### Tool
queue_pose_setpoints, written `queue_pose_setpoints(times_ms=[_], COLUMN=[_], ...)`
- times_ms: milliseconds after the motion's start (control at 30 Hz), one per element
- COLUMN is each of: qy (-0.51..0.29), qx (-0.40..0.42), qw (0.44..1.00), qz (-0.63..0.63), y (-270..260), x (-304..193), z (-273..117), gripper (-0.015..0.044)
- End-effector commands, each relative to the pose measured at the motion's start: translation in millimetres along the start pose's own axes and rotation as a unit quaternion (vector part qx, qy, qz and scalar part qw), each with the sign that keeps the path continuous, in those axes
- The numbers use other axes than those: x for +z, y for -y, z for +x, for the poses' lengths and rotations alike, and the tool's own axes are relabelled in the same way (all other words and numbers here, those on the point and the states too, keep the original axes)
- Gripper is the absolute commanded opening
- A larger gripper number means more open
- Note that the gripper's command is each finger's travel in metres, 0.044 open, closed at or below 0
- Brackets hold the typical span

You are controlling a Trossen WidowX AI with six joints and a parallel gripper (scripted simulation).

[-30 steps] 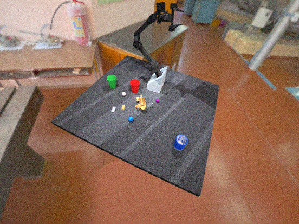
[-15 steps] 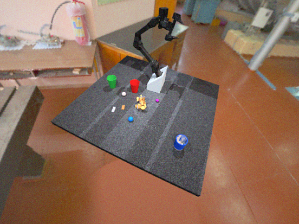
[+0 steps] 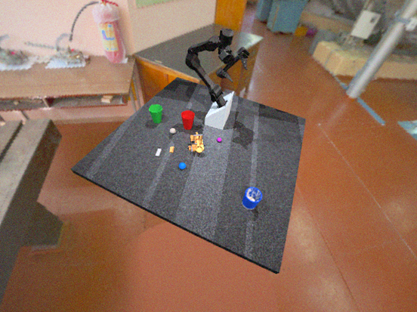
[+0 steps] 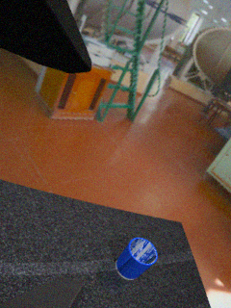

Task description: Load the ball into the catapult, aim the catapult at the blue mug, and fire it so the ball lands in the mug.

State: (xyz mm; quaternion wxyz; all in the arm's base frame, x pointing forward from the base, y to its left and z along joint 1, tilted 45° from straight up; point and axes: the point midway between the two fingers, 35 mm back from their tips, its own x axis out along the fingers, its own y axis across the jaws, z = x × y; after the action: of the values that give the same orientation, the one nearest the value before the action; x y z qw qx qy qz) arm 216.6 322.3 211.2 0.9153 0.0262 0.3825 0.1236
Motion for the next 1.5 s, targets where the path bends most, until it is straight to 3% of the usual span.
queue_pose_setpoints(times_ms=[0, 400, 800, 1233, 1467], qy=[-0.007, -0.078, -0.204, -0.382, -0.462], qx=[-0.051, -0.203, -0.316, -0.358, -0.349], qw=[0.998, 0.967, 0.902, 0.809, 0.766], qz=[-0.031, -0.132, -0.213, -0.267, -0.279], y=[33.1, 152.6, 273.1, 382.6, 416.9], x=[3.6, 4.9, -13.0, -58.3, -87.7], z=[19.7, 63.4, 73.5, 50.6, 32.9], gripper=[0.044, 0.044, 0.044, 0.044, 0.044])
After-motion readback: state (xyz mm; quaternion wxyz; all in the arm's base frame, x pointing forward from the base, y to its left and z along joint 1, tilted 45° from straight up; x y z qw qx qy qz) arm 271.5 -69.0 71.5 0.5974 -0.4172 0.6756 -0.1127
